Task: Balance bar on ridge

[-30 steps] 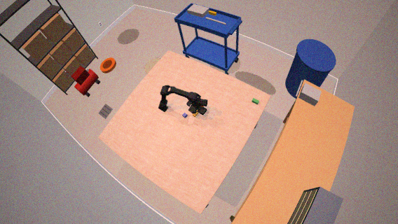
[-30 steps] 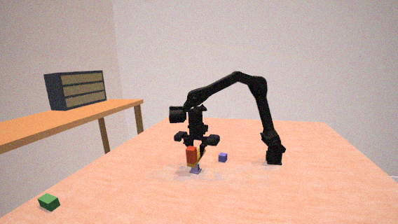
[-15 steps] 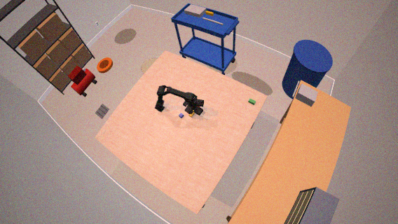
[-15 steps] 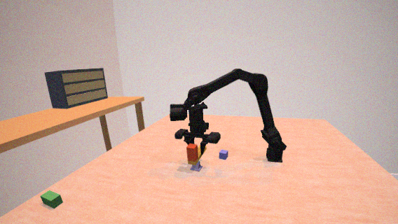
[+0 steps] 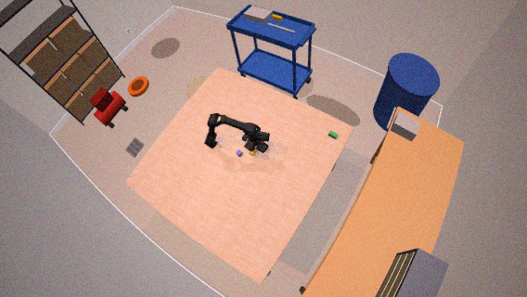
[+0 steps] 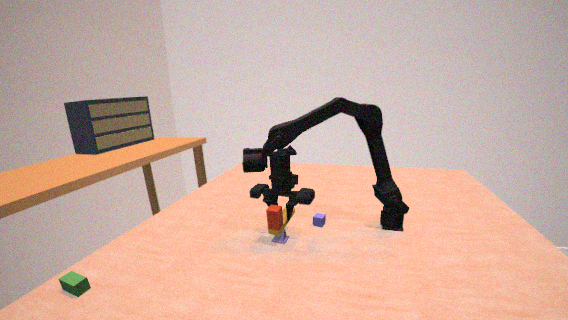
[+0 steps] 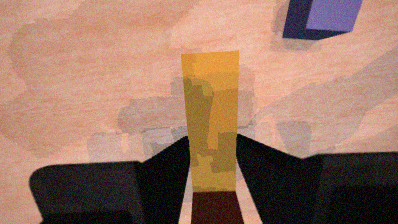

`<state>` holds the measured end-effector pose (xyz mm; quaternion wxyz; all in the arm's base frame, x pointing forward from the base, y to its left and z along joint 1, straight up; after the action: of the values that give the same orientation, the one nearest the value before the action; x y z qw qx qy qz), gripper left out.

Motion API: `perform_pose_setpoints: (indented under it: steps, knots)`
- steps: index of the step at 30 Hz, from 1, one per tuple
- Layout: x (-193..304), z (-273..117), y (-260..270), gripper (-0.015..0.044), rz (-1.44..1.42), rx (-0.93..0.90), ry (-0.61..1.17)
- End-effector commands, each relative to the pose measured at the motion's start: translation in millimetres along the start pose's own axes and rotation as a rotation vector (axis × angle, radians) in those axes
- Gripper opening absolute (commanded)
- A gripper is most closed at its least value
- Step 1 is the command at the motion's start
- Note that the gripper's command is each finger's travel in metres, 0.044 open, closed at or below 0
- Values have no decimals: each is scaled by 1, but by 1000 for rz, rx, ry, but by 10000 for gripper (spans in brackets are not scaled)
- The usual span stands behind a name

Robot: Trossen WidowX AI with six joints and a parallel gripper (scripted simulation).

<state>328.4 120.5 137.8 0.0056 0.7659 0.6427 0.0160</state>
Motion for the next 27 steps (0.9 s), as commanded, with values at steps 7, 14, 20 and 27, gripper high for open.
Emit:
perform_pose_setpoints:
  steps: [7,14,20,27]
  knots:
    - [0,1,0,0,4,0,0]
    - [0,2,0,0,4,0,0]
    - [0,2,0,0,4,0,0]
    - [0,3,0,0,4,0,0]
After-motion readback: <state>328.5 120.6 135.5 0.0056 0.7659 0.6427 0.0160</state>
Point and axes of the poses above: the point midway between the two fingers, 35 mm back from their tips, its own z axis out along the fingers, its own y axis across the jaws, x = y × z, the point moved 4 cm from there along -z, back along the fingers, and after that the axes turned 6 degrees about z, right-handed, at the moved point
